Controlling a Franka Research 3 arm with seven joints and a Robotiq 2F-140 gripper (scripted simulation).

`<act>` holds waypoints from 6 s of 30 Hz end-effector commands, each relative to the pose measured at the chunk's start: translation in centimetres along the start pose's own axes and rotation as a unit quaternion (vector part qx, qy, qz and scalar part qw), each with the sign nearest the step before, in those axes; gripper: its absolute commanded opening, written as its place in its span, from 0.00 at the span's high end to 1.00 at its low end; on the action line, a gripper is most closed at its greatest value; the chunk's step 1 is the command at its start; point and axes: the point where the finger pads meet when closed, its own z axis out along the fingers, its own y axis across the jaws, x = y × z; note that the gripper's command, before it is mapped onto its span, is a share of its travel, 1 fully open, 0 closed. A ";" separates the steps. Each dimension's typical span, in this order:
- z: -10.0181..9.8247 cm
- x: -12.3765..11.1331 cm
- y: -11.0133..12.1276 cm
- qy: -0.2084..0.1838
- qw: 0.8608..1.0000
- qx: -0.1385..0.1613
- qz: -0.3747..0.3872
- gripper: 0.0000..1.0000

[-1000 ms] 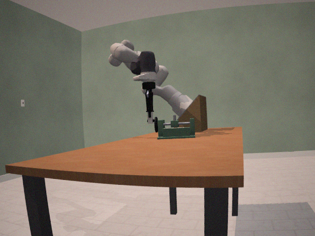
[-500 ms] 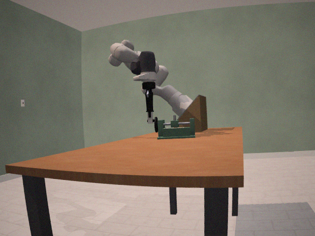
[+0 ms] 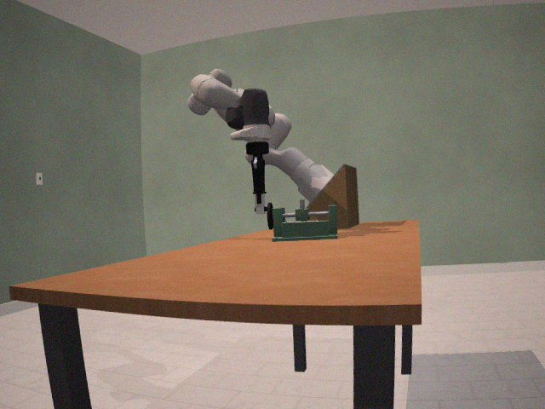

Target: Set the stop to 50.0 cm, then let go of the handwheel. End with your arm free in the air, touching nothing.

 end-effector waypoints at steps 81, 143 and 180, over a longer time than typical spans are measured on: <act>-10.3 -4.2 -3.8 -0.002 1.000 0.006 0.000 0.67; -7.3 -11.2 -9.4 -0.002 1.000 0.006 0.000 0.67; -7.3 -11.2 -9.4 -0.002 1.000 0.006 0.000 0.67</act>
